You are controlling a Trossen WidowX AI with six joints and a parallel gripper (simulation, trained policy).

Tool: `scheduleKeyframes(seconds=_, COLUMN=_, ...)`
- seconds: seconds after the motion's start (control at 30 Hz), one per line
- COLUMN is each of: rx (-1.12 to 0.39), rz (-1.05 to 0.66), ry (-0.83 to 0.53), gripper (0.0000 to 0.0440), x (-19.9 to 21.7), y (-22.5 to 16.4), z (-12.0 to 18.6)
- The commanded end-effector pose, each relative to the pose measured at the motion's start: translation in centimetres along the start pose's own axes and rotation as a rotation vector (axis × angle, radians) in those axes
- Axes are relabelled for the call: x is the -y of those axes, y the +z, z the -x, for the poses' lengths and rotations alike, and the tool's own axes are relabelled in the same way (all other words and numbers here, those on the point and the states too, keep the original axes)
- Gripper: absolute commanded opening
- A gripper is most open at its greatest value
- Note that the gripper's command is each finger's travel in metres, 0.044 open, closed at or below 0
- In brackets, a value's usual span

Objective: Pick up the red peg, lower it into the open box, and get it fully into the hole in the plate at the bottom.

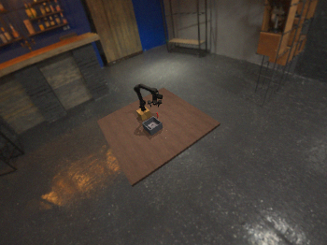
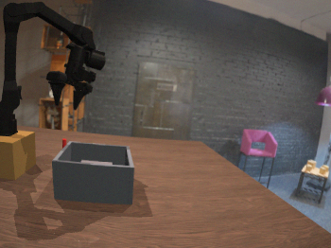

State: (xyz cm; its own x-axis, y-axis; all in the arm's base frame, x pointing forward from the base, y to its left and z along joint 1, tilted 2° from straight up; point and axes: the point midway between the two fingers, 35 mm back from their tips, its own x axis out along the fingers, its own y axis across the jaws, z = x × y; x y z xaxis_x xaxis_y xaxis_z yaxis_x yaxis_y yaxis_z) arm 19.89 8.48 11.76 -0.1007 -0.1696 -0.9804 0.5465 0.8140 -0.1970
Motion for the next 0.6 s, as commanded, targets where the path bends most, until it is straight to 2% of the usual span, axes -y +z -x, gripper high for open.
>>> scheduleKeyframes(seconds=0.0, rx=-0.04, rz=-0.036, ry=-0.072, gripper=0.044, x=0.3, y=-0.8, z=-1.3)
scheduleKeyframes(seconds=0.57, rx=-0.097, rz=-0.099, ry=-0.195, gripper=0.044, x=-0.8, y=-1.9, z=-6.2)
